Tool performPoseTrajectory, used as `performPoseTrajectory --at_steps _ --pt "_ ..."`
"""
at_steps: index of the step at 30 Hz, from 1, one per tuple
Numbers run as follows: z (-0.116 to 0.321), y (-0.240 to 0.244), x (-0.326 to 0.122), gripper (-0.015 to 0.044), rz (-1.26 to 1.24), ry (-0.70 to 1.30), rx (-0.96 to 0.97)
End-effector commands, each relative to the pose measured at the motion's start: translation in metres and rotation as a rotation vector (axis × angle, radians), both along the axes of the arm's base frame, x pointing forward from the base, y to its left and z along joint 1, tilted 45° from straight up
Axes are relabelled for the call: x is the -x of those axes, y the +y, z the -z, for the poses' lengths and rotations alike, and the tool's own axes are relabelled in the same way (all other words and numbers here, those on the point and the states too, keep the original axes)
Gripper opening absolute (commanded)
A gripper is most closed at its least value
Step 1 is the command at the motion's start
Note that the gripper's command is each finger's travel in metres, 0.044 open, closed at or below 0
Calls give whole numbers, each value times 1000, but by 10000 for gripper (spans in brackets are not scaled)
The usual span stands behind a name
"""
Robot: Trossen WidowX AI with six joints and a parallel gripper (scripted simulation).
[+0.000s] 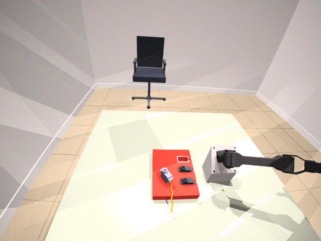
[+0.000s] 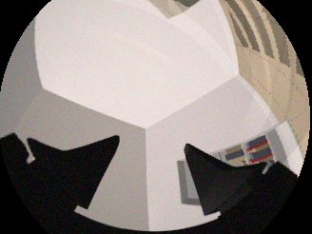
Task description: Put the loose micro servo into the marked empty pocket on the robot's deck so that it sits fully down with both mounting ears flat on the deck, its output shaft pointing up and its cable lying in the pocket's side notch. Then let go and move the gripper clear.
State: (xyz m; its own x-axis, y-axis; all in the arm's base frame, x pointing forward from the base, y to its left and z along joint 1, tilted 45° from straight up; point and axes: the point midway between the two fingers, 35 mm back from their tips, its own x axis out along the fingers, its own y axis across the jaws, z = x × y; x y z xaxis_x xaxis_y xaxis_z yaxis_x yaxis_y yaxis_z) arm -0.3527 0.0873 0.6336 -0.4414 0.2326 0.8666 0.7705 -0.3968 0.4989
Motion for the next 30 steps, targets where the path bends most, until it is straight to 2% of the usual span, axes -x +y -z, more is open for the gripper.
performPoseTrajectory --at_steps 1,8,18,30 --pt "0 0 -1 426 -1 2 0" --pt "-10 -2 -19 440 -23 57 9" --pt "-34 -8 -73 440 -82 211 22" --pt "-64 -19 -178 440 -214 506 27"
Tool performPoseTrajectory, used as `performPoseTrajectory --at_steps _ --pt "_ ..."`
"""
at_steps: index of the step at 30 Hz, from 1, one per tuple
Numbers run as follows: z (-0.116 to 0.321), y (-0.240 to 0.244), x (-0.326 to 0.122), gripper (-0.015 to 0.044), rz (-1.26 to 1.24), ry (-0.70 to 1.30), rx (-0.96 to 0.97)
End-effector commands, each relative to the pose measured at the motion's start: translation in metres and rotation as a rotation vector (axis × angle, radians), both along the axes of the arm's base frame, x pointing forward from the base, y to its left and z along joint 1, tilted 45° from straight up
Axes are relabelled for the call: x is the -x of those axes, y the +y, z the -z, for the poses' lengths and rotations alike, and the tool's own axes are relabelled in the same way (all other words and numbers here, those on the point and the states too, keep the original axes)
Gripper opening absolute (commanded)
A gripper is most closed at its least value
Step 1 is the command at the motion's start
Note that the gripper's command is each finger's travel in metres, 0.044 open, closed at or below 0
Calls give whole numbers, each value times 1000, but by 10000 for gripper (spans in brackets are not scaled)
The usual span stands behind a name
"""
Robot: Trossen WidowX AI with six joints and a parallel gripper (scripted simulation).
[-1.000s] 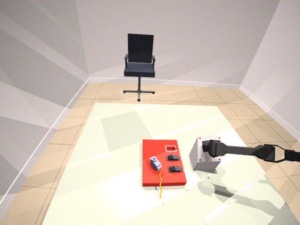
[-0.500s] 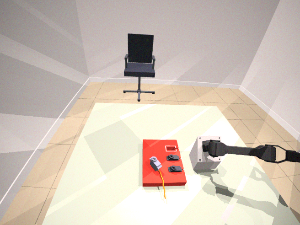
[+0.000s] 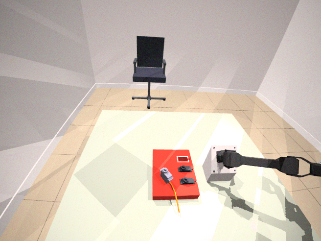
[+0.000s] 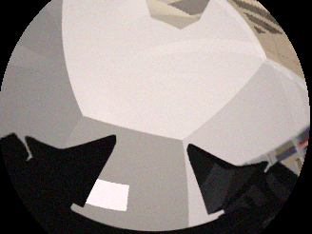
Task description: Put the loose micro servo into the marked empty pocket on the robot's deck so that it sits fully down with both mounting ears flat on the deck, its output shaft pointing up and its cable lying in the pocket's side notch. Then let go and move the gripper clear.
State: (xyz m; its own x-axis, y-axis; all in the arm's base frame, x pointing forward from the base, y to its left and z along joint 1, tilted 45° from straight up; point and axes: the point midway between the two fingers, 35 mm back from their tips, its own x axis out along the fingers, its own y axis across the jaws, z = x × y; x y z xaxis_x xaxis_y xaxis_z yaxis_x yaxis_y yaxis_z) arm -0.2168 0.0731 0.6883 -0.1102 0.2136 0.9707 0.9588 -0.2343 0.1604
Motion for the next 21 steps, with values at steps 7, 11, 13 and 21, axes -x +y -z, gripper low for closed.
performPoseTrajectory --at_steps 7,11,13,21 --pt "-16 -13 -107 440 -114 286 -17" --pt "-17 -19 -141 440 -157 378 -35" --pt "-16 -23 -159 440 -174 425 -54" --pt "-9 -34 -215 440 -266 583 -95"
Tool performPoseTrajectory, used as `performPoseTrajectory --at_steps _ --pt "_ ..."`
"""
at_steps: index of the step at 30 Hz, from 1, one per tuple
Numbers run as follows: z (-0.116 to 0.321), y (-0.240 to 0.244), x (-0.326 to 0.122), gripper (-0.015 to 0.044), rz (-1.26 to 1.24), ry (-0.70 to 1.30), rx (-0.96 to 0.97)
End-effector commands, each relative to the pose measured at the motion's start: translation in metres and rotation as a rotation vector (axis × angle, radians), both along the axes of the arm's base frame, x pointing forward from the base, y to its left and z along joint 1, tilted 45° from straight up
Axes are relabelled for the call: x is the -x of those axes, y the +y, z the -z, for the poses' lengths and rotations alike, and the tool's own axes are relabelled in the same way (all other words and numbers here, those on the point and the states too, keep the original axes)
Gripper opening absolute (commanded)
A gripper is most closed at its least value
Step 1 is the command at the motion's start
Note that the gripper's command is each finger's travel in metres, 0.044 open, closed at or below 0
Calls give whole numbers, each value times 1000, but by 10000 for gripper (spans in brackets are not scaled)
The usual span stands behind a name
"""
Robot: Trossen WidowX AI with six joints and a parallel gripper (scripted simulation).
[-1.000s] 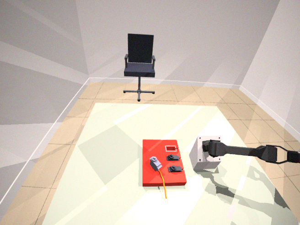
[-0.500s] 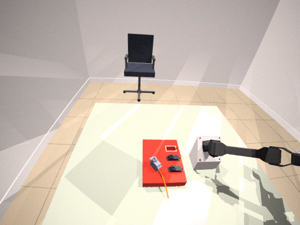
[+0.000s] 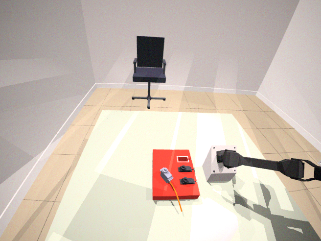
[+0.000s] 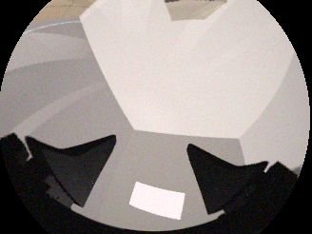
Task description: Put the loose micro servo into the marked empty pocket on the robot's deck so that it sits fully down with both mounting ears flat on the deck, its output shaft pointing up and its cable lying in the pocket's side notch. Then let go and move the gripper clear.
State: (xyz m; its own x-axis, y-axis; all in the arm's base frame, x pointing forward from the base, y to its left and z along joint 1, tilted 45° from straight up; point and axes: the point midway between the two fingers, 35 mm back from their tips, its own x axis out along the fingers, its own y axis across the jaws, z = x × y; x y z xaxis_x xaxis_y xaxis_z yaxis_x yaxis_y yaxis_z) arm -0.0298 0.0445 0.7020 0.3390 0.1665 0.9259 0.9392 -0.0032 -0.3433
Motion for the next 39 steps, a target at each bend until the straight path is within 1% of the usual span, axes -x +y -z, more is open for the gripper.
performPoseTrajectory --at_steps 1,6,11,19,30,36,39 --pt "5 -5 -29 440 -37 80 -21" --pt "8 -8 -45 440 -56 123 -32" --pt "12 -13 -69 440 -88 190 -61" --pt "26 -24 -118 440 -154 327 -122" --pt "58 -40 -189 440 -259 536 -245" --pt "71 -45 -215 440 -307 609 -301" --pt "73 -46 -218 440 -305 617 -302"
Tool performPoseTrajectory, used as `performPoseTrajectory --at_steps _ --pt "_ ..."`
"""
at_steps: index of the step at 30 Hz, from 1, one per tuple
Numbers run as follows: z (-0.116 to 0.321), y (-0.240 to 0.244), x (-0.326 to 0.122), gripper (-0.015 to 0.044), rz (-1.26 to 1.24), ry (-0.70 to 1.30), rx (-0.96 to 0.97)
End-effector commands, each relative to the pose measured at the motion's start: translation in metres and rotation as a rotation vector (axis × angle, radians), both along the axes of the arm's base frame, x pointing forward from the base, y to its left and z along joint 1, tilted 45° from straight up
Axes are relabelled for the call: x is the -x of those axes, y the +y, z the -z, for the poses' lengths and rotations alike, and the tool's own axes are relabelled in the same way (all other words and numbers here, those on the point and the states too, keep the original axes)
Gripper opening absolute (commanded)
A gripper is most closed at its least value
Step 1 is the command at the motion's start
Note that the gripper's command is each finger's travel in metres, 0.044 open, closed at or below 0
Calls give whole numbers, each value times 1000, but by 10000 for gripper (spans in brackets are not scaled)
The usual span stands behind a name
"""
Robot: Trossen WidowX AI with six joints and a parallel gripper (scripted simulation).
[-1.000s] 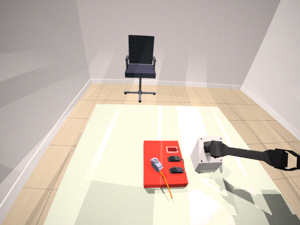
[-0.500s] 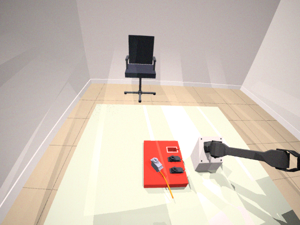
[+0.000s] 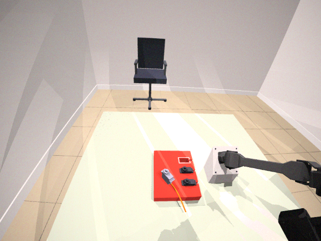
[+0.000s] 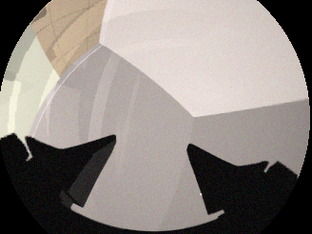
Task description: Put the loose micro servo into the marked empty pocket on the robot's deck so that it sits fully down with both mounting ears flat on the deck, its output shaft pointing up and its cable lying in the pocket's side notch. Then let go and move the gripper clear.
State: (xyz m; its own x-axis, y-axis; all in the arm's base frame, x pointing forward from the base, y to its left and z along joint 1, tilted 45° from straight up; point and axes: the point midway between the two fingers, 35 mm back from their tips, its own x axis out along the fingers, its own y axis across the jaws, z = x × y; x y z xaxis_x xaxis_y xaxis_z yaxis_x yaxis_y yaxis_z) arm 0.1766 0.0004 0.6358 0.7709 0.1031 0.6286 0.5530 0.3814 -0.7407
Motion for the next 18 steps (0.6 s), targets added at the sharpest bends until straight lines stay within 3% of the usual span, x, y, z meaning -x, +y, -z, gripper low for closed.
performPoseTrajectory --at_steps 1,18 --pt "8 -3 -13 440 -19 41 -23" --pt "80 -17 -100 440 -172 382 -272"
